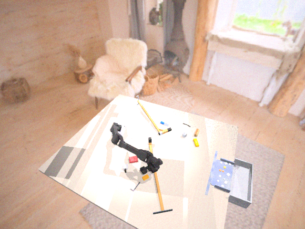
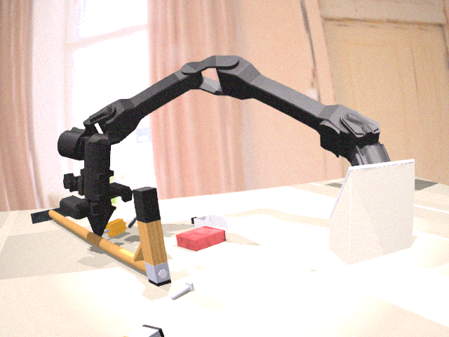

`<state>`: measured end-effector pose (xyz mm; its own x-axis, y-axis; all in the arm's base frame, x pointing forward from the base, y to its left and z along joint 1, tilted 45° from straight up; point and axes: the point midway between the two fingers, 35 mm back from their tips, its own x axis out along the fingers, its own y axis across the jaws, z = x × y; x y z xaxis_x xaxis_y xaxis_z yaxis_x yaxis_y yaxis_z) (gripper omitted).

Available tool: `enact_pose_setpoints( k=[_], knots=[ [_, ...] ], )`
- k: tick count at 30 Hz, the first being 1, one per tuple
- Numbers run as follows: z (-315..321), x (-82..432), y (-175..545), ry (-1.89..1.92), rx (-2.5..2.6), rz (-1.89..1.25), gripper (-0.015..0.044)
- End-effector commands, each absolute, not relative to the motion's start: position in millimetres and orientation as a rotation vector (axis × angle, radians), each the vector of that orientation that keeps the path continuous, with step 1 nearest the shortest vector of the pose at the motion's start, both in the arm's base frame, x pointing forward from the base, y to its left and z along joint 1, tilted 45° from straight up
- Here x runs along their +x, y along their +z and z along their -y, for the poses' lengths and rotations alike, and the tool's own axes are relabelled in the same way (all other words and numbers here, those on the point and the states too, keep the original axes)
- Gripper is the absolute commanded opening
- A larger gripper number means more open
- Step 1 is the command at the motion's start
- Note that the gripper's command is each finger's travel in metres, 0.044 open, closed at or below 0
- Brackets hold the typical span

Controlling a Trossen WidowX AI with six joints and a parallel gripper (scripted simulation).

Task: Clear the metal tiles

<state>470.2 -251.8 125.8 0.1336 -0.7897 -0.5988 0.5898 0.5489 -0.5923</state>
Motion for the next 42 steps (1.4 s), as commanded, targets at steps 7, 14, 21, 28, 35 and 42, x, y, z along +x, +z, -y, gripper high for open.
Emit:
enact_pose_setpoints(
  k=[7,14,21,28,35,42],
  knots=[
    [248,481,120,-1.013,-0.230,-1.023,0.0000],
    [246,487,117,-1.013,-0.230,-1.022,0.0000],
    [243,492,114,-1.013,-0.231,-1.022,0.0000],
    [241,498,111,-1.013,-0.231,-1.022,0.0000],
    [238,503,108,-1.013,-0.231,-1.021,0.0000],
    [231,503,123,-1.019,-0.230,-1.011,0.0000]
  ],
)
